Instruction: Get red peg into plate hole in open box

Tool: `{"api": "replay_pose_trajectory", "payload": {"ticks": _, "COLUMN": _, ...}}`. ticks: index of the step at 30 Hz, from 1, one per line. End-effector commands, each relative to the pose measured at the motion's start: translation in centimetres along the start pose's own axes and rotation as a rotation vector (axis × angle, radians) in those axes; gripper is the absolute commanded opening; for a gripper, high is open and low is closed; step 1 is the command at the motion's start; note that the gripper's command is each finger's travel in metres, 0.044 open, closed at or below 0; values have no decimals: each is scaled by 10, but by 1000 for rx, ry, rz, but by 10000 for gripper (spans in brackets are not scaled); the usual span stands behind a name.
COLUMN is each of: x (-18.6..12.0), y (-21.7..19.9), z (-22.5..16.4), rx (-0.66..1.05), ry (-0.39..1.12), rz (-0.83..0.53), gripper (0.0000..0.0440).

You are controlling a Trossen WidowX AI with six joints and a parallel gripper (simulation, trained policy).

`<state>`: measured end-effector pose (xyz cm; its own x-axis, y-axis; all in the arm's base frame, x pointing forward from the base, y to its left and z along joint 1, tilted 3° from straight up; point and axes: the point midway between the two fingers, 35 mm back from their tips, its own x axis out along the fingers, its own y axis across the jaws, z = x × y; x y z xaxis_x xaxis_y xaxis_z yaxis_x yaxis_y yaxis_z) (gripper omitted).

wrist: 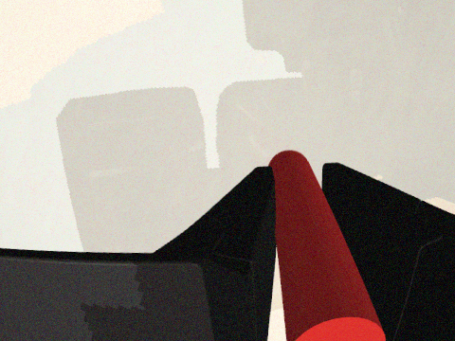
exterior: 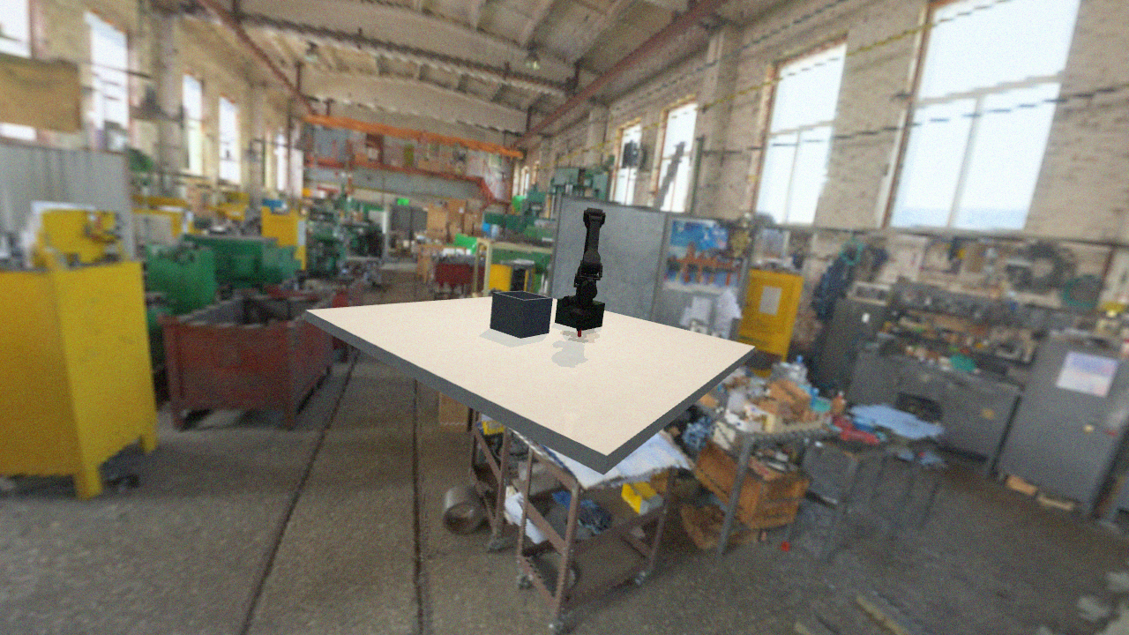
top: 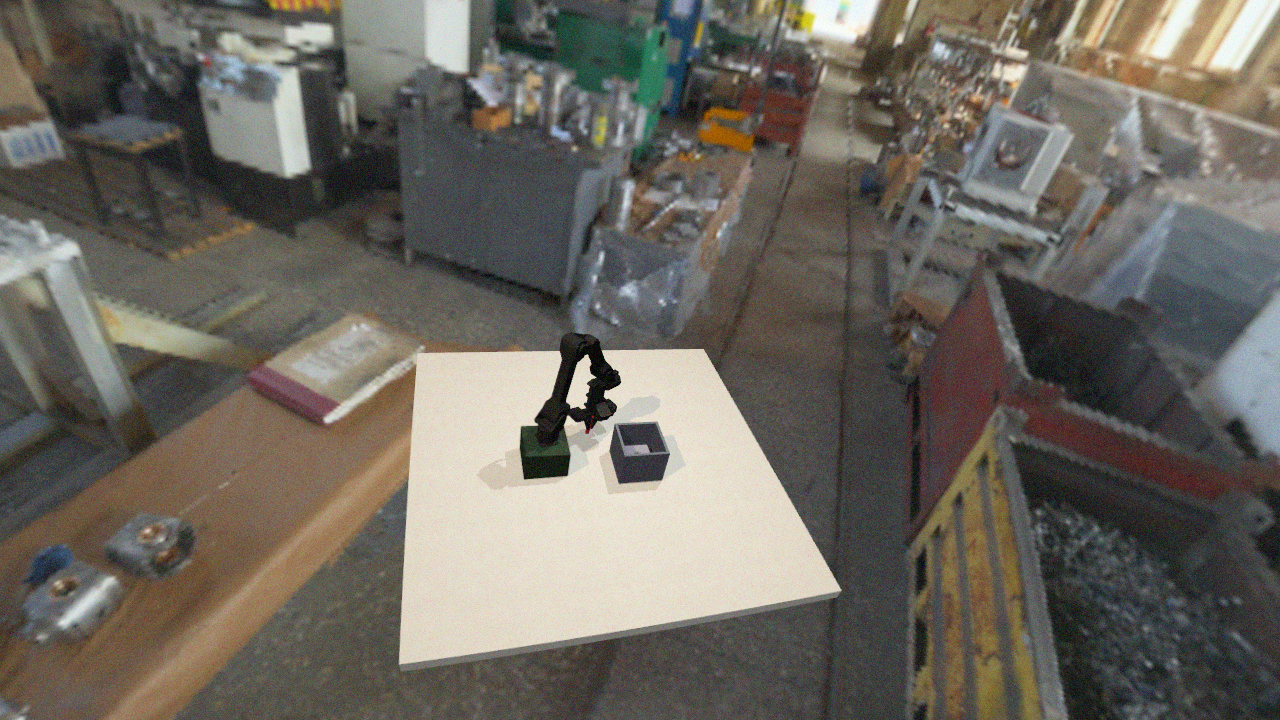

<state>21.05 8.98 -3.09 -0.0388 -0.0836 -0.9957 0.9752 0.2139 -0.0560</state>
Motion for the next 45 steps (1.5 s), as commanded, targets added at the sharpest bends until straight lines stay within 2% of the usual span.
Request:
{"api": "replay_pose_trajectory", "payload": {"ticks": 1, "x": -7, "y": 5, "z": 2, "rx": 5, "ry": 1, "rz": 29, "gripper": 12}}
{"api": "replay_pose_trajectory", "payload": {"ticks": 12, "x": -38, "y": 24, "z": 10, "rx": 43, "ry": 18, "rz": 127, "gripper": 0}}
{"api": "replay_pose_trajectory", "payload": {"ticks": 27, "x": -99, "y": 50, "z": 41, "rx": 52, "ry": 4, "rz": 248, "gripper": 0}}
{"api": "replay_pose_trajectory", "payload": {"ticks": 37, "x": -135, "y": 52, "z": 81, "rx": 64, "ry": -33, "rz": 249, "gripper": 0}}
{"api": "replay_pose_trajectory", "payload": {"ticks": 45, "x": -145, "y": 49, "z": 113, "rx": 80, "ry": -60, "rz": 230, "gripper": 0}}
